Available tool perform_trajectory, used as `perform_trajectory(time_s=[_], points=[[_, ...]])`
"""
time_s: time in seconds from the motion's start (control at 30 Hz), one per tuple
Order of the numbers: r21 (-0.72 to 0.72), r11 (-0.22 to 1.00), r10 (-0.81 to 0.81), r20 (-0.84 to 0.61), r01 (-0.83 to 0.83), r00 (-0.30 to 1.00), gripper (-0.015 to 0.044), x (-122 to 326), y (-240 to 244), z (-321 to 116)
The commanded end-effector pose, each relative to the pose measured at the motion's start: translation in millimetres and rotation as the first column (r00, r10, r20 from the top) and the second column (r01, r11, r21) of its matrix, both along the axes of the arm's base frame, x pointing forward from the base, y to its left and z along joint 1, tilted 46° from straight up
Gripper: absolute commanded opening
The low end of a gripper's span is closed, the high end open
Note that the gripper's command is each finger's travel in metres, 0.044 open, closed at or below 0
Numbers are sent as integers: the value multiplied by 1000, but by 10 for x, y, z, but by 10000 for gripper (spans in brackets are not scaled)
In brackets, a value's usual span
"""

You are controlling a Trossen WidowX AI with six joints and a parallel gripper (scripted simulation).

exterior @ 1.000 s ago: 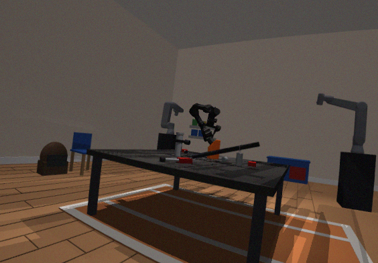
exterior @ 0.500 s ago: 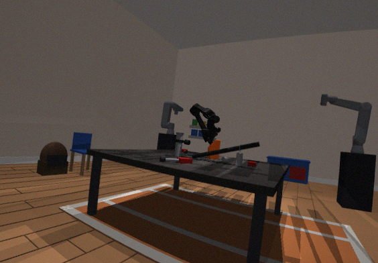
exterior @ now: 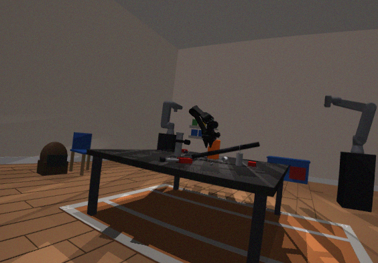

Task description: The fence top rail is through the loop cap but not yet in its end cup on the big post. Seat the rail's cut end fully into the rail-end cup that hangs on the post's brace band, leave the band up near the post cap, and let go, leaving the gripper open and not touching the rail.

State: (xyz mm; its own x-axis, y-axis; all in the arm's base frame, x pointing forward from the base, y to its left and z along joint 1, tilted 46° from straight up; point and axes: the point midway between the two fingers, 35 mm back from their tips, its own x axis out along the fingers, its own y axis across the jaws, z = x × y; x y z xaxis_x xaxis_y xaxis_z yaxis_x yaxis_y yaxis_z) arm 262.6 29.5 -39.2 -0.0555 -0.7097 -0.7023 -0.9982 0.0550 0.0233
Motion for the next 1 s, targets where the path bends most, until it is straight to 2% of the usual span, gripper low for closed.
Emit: perform_trajectory(time_s=[0.0, 0.97], points=[[-4, 1000, 10, 0, -10, 1000, 440, -4, -43, -42], [-3, 1000, 11, 1, -11, 1000, 440, -12, -372, -370]])
